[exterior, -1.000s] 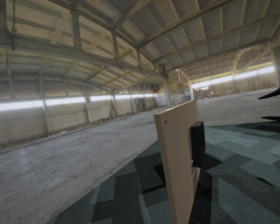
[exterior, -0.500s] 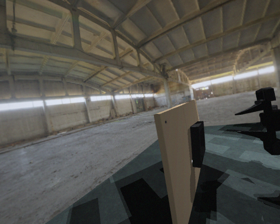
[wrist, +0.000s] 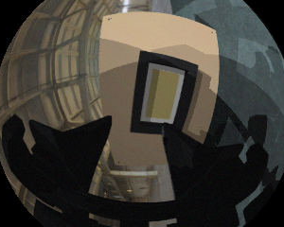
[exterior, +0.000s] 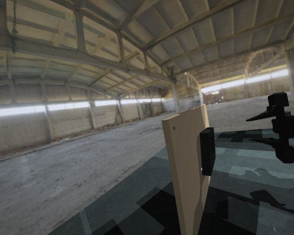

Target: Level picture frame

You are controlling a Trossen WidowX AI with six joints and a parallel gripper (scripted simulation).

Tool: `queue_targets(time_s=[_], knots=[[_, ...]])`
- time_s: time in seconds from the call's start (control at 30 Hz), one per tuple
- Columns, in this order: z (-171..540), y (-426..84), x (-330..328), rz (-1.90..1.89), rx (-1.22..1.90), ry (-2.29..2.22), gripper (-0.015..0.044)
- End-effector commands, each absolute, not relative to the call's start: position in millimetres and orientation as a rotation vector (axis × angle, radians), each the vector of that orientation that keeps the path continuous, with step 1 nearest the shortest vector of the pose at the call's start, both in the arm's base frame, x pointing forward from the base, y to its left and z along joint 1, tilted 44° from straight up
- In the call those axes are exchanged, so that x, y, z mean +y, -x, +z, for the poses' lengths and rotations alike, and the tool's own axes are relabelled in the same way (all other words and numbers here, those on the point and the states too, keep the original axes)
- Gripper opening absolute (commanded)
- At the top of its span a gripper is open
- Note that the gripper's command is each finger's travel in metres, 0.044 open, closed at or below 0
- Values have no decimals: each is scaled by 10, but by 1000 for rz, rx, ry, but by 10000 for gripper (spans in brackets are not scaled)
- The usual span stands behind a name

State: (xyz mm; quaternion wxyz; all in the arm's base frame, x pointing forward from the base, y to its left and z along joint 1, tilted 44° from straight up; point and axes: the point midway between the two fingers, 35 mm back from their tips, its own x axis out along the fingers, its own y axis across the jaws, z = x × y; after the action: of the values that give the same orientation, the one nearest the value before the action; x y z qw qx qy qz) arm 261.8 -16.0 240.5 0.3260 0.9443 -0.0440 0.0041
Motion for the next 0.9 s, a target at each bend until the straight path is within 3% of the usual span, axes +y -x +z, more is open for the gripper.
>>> queue_targets(time_s=[0.0,0.4,0.87], knots=[[2416,-2672,-173,7,-123,-2469,260],[2431,-3397,-237,11,-124,-2468,260],[2428,-3409,-238,11,-124,-2468,260]])
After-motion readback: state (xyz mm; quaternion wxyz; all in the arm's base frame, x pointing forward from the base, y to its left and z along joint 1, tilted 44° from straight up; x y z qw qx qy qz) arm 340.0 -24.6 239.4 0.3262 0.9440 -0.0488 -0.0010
